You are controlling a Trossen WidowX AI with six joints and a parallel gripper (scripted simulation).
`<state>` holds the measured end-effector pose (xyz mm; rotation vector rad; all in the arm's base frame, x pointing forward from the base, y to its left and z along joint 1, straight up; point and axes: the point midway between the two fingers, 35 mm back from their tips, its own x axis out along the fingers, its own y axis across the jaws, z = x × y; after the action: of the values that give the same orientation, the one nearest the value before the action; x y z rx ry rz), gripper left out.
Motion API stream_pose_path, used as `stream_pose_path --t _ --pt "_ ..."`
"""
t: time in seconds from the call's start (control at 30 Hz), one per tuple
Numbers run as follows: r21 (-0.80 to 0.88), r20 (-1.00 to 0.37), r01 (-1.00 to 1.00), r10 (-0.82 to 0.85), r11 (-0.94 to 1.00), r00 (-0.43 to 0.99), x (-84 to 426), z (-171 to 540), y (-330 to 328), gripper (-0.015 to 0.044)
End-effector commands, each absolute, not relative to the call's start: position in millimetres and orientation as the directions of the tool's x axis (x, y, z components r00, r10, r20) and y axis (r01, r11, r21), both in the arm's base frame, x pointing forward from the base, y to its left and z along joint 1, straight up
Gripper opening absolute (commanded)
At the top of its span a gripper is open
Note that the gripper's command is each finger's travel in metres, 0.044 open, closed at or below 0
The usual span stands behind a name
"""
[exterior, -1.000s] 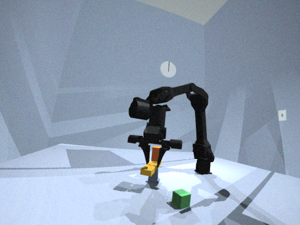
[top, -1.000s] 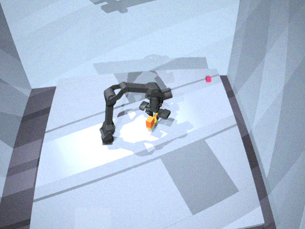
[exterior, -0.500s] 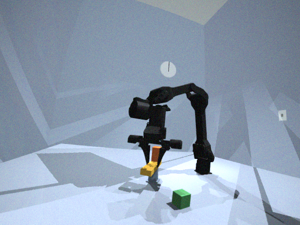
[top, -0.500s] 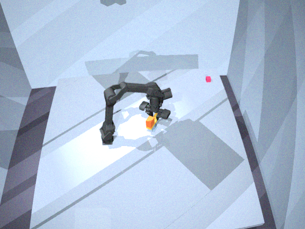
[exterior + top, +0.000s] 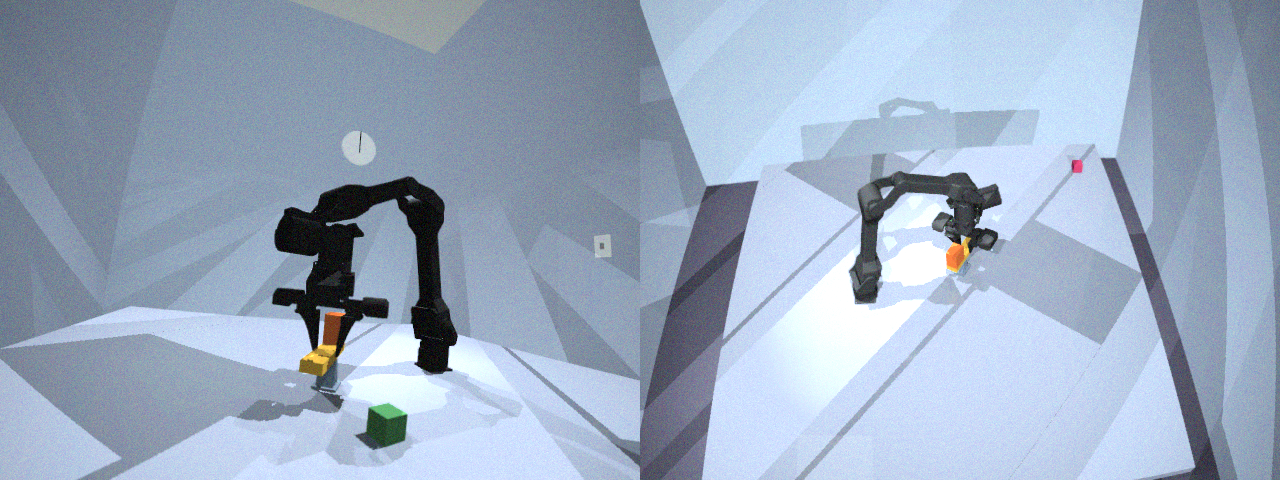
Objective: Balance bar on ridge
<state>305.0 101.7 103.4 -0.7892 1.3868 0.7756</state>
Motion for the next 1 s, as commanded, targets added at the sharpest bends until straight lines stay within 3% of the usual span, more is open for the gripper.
stream_pose_path --t 0.0,0.97 --pt "-0.025 -0.999 -0.846 0.01 0.532 0.035 304.9 103.2 101.7 0.0168" --pt "-0.025 -0.999 -0.846 0.01 0.532 0.035 304.9 103.2 101.7 0.0185"
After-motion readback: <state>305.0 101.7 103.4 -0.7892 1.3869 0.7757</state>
